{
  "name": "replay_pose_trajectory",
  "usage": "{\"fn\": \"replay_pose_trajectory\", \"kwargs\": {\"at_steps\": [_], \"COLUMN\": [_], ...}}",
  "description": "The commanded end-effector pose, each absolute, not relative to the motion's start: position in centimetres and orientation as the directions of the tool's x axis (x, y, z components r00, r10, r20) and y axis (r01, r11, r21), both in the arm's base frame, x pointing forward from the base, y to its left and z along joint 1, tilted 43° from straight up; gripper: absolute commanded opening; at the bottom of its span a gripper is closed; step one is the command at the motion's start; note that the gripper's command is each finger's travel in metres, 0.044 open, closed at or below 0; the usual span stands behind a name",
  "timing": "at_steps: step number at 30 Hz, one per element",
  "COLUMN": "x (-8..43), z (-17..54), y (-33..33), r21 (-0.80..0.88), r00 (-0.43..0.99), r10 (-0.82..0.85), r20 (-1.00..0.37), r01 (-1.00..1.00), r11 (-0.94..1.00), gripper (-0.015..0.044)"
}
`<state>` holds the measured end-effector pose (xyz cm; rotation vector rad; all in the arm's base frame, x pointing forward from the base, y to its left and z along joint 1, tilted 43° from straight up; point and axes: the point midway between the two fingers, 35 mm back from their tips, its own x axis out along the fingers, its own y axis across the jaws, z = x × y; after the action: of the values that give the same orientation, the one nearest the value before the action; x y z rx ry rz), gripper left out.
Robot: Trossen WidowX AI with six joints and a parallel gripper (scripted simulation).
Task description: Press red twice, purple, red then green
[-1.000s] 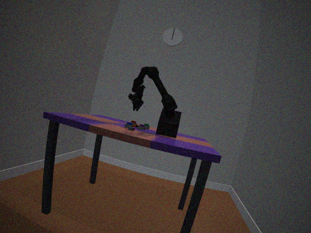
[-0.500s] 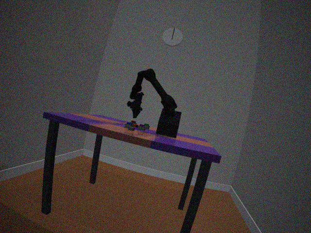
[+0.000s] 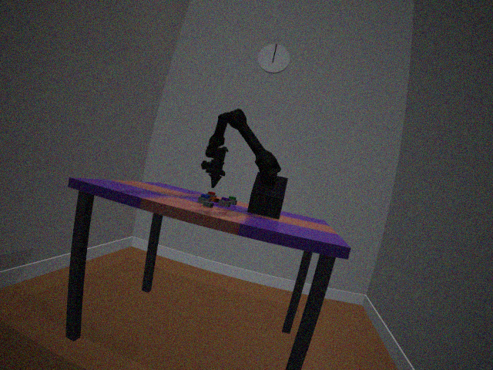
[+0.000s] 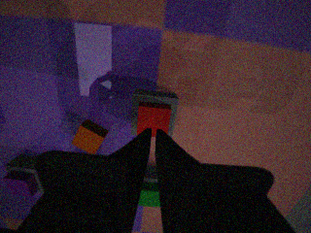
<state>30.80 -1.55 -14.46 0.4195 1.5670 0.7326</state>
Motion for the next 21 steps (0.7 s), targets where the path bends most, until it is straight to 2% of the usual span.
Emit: {"fn": "replay_pose_trajectory", "kwargs": {"at_steps": [1,21], "x": [30.7,30.3], "z": [-14.9,-16.7], "y": [-1.1,0.5], "r21": [0.671,0.672], "r00": [-0.14,-0.141], "r10": [0.656,0.657], "r20": [-0.741,-0.74], "r01": [-0.147,-0.147], "r11": [0.727,0.726], "gripper": [0.002,0.002]}}
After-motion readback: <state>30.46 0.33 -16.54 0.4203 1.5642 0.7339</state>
